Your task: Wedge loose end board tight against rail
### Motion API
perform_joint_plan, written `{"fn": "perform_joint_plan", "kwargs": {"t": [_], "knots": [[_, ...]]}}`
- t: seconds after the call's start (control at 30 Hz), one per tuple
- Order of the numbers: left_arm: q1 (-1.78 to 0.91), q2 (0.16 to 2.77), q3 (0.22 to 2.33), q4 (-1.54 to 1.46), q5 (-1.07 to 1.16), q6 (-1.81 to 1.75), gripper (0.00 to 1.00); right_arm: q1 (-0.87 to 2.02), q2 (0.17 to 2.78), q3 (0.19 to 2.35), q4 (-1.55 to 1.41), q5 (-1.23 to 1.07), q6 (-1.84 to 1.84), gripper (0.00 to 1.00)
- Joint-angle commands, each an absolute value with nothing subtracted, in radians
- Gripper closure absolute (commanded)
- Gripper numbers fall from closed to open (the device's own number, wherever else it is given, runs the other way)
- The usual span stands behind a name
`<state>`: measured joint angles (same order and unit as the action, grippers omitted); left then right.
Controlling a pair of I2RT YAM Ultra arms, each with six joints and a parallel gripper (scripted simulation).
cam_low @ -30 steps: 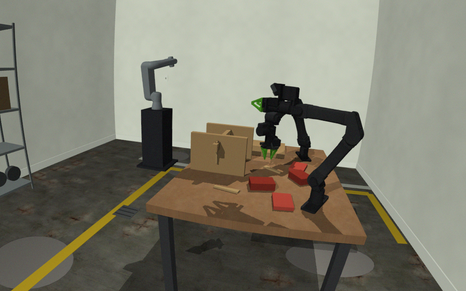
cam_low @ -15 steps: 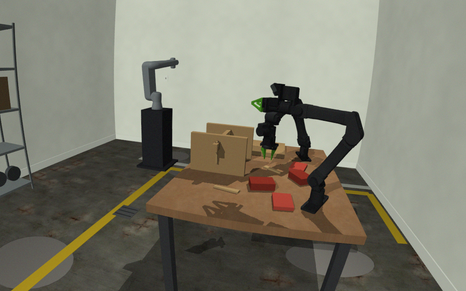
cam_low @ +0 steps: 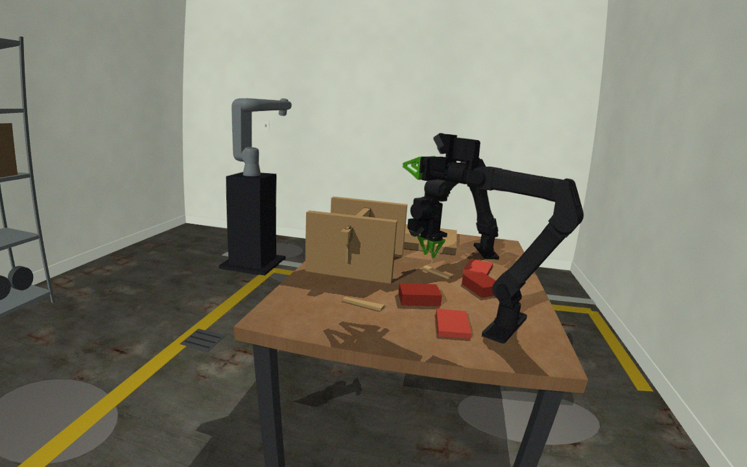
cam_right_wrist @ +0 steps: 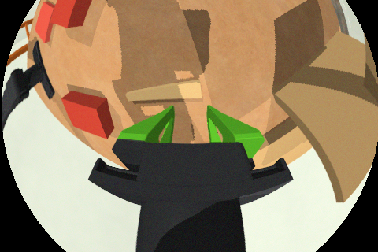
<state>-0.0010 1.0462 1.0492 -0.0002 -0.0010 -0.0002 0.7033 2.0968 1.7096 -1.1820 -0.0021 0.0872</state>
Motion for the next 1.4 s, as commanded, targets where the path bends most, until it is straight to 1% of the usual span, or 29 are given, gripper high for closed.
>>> {"fn": "perform_joint_plan", "kwargs": {"t": [0.0,0.5,0.57,0.9,1.07,1.23,1.37], "knots": [[-0.01,1.057,1.096,0.024,-0.006,-0.002,0.54,0.7,2.068,1.72,-1.18,-0.006,0.239,0.58],[-0.01,1.057,1.096,0.024,-0.006,-0.002,0.54,0.707,2.102,1.708,-1.178,0.002,0.903,0.58],[-0.01,1.057,1.096,0.024,-0.006,-0.002,0.54,0.707,2.102,1.708,-1.178,0.002,0.903,0.58],[-0.01,1.057,1.096,0.024,-0.006,-0.002,0.54,0.714,2.101,1.682,-1.183,0.008,1.346,0.58],[-0.01,1.057,1.096,0.024,-0.006,-0.002,0.54,0.713,2.098,1.702,-1.181,0.006,1.556,0.58],[-0.01,1.057,1.096,0.024,-0.006,-0.002,0.54,0.715,2.1,1.703,-1.179,0.012,1.591,0.58],[-0.01,1.057,1.096,0.024,-0.006,-0.002,0.54,0.704,2.099,1.703,-1.187,0.014,1.506,0.58]]}}
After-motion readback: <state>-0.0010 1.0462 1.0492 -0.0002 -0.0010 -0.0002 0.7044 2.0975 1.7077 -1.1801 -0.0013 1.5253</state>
